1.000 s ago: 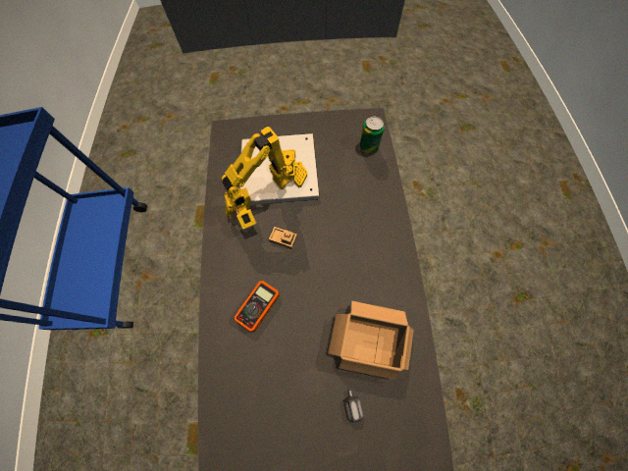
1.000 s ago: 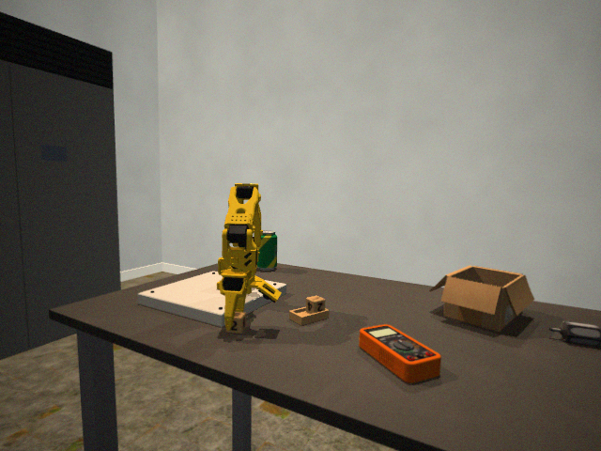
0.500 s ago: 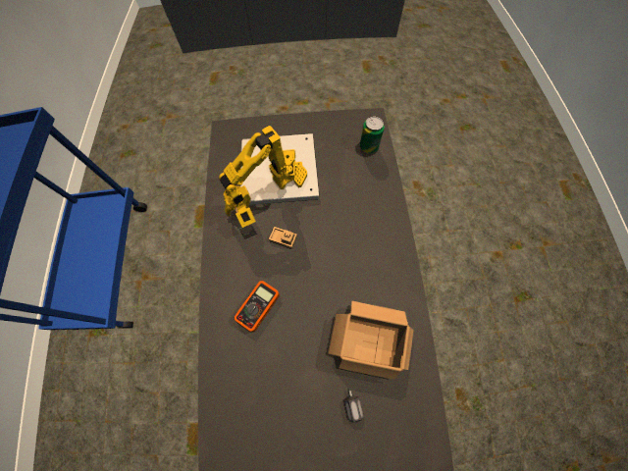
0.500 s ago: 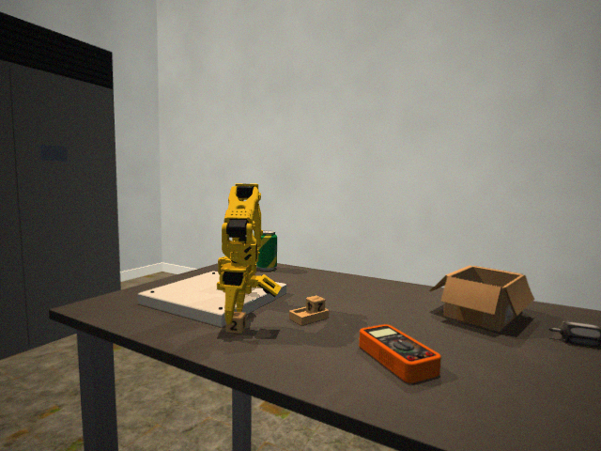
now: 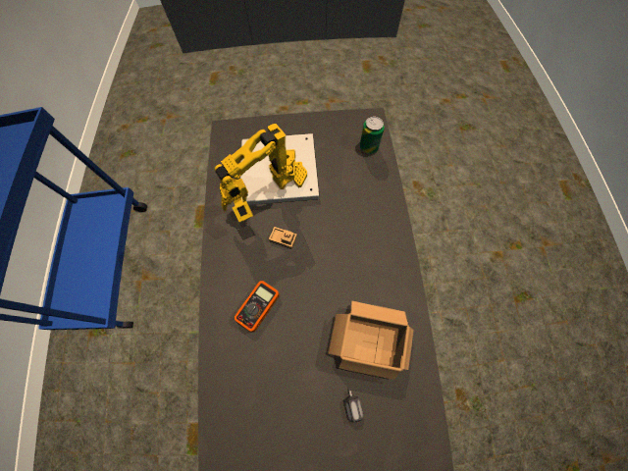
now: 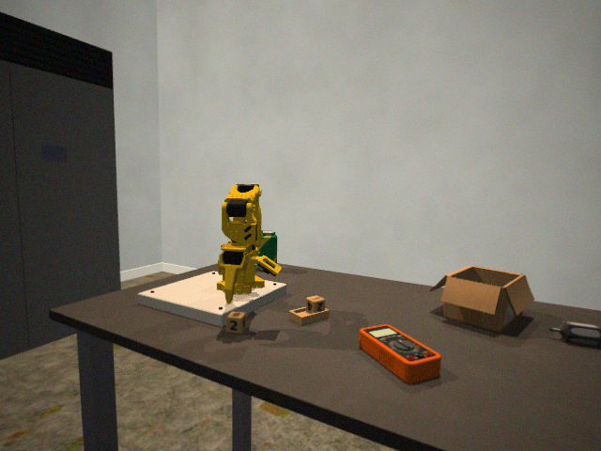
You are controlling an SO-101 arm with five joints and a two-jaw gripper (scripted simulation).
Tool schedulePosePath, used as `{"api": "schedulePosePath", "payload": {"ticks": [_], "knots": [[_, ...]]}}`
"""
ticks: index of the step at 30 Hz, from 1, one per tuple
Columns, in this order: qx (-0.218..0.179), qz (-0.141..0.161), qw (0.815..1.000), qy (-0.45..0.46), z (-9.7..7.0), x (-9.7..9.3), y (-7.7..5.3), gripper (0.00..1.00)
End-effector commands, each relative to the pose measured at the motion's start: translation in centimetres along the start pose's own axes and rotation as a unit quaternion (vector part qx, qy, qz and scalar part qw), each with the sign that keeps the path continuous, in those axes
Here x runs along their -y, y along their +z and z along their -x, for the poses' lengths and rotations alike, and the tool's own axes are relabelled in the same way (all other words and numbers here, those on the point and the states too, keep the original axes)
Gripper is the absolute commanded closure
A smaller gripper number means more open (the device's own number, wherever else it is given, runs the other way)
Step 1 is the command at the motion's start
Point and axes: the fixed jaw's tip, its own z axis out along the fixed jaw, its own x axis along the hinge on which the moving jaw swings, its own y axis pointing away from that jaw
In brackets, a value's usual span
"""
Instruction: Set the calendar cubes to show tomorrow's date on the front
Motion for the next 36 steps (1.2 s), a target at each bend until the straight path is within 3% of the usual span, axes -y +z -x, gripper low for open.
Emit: {"api": "schedulePosePath", "payload": {"ticks": [1, 25, 30, 36], "knots": [[0.002, -0.005, 1.000, 0.002, -0.2, 0.0, -0.6, 0.64], [0.003, -0.010, 1.000, 0.002, -0.2, 0.1, -0.7, 0.64], [0.009, -0.046, 0.999, 0.002, -0.1, 0.5, -1.7, 0.64], [0.022, -0.128, 0.991, 0.002, 0.0, 1.2, -4.1, 0.65]]}}
